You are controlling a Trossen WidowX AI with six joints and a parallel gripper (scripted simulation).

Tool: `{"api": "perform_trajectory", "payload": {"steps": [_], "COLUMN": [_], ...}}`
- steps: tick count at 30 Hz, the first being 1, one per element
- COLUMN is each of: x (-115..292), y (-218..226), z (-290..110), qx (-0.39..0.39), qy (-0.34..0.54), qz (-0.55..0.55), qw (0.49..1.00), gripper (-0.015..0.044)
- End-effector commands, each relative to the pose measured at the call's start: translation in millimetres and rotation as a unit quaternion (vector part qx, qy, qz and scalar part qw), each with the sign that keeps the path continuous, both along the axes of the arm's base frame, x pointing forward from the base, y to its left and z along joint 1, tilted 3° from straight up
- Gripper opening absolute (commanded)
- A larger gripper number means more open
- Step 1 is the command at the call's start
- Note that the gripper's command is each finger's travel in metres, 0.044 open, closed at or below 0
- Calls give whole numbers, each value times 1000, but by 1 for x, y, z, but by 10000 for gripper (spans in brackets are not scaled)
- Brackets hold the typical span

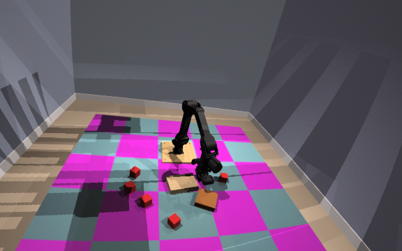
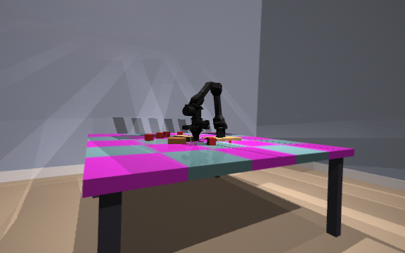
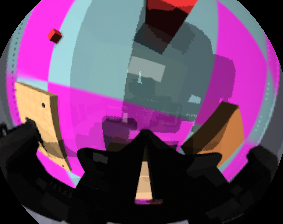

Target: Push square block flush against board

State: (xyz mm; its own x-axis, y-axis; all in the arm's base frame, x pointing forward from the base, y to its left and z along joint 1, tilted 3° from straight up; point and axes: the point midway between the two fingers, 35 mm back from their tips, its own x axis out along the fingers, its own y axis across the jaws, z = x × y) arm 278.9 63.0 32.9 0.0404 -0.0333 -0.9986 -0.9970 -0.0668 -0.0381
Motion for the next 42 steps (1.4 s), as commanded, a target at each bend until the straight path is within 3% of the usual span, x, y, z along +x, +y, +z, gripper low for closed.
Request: {"api": "perform_trajectory", "payload": {"steps": [1,16,21,27,42], "x": [0,-3,-4,-4,-25], "y": [7,31,29,28,-2], "z": [0,-1,51,54,57], "qx": [-2,-1,0,0,8], "qy": [0,0,0,0,-8], "qz": [-1,-1,-1,-4,-251], "qw": [1000,1000,1000,1000,968], "gripper": [0,0,0,0,0]}}
